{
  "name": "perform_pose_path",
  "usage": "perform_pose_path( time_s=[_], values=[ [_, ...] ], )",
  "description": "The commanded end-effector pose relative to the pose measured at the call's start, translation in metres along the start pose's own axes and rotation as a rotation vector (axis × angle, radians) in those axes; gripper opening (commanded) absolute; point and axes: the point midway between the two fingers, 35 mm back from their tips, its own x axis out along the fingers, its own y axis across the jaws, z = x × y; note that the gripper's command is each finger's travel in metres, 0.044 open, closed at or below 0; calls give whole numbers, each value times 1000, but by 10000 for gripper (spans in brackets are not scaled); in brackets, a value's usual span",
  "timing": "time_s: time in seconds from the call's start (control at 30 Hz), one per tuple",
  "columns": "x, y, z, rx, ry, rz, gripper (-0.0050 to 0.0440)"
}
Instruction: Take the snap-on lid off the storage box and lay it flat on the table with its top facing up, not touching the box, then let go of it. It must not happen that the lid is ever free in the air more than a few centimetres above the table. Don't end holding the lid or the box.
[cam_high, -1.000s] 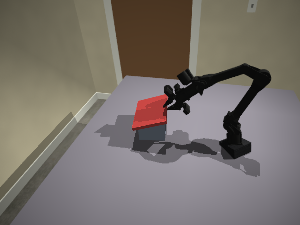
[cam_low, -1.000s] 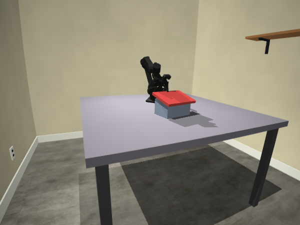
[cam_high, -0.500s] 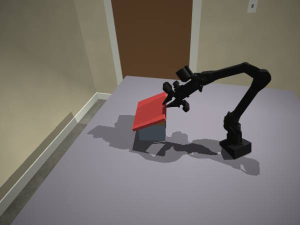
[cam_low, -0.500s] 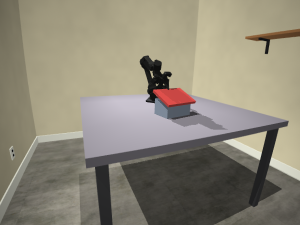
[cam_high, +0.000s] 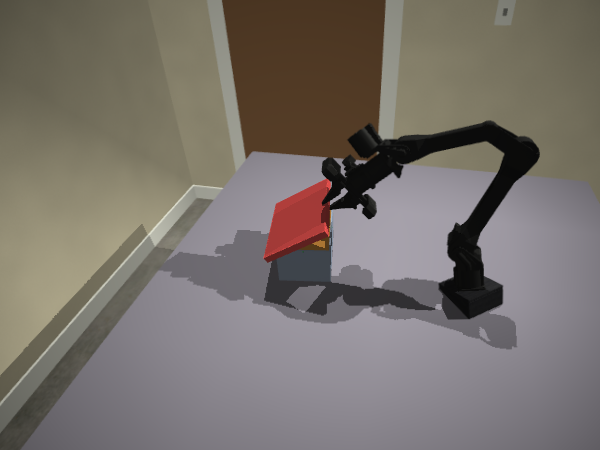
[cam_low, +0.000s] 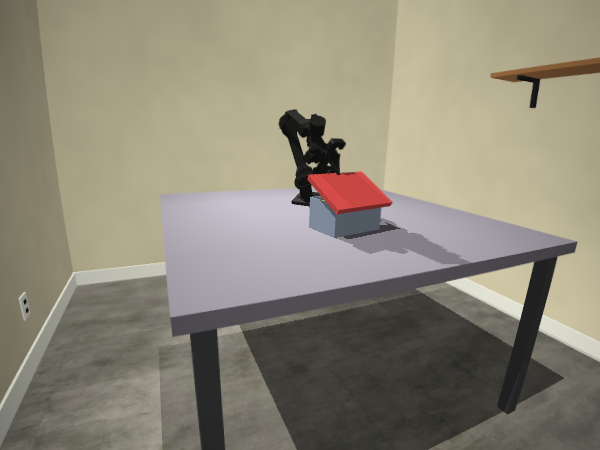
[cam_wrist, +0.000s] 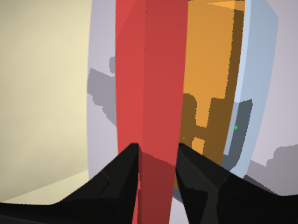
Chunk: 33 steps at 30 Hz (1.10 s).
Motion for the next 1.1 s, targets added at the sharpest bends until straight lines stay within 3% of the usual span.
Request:
perform_pose_path(
  time_s=[0.0,1.07],
  values=[
    [-4,11,0,3,0,13,-50],
    [-30,43,0,3,0,13,-50]
  ],
)
